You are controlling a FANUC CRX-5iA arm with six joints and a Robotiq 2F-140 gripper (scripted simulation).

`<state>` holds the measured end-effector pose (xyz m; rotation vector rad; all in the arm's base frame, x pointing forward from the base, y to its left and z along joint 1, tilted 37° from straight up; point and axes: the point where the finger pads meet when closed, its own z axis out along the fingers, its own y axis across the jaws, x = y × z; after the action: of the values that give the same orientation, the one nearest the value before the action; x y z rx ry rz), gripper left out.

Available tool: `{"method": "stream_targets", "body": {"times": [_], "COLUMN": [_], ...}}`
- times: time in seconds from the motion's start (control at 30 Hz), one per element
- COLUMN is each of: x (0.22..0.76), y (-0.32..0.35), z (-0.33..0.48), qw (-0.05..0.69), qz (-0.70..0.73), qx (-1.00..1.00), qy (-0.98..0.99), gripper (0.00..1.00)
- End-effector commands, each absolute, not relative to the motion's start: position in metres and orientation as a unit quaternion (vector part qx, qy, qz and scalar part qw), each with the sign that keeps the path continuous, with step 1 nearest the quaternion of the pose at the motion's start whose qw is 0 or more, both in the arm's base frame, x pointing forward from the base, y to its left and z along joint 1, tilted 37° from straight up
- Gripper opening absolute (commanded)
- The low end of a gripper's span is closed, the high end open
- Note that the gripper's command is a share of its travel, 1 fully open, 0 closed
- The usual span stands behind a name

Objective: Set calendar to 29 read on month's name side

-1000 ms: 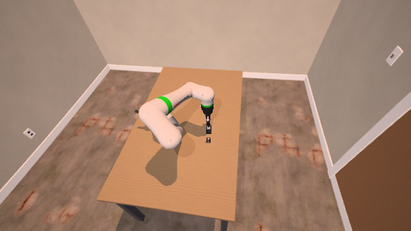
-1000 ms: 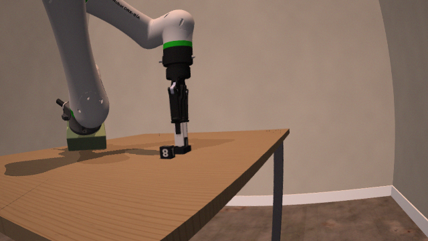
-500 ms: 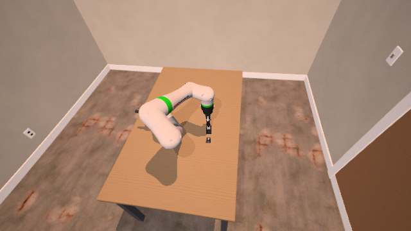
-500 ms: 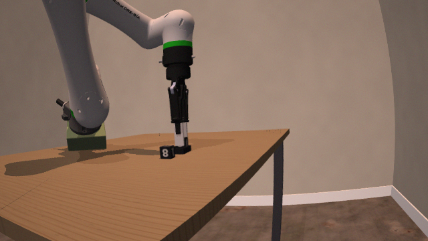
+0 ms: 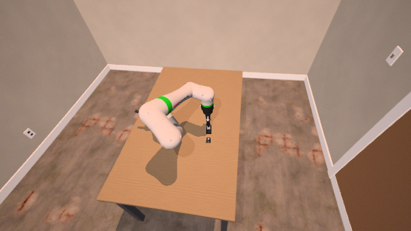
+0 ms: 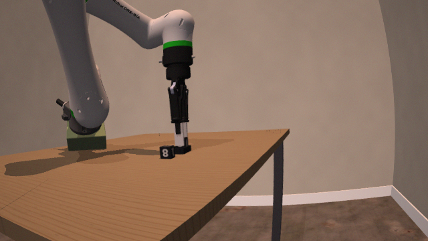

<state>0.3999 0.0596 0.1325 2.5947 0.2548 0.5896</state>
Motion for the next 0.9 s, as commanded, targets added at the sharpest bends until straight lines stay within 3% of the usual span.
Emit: {"method": "stream_targets", "body": {"times": [0.0,0.87], "x": [0.3999,0.3999], "y": [0.0598,0.0598], "z": [0.1326,0.1326], "qw": [0.232,0.232], "qz": [0.215,0.215], "qx": [0.944,0.944], "qy": [0.093,0.093], "gripper": [0.17,0.20]}}
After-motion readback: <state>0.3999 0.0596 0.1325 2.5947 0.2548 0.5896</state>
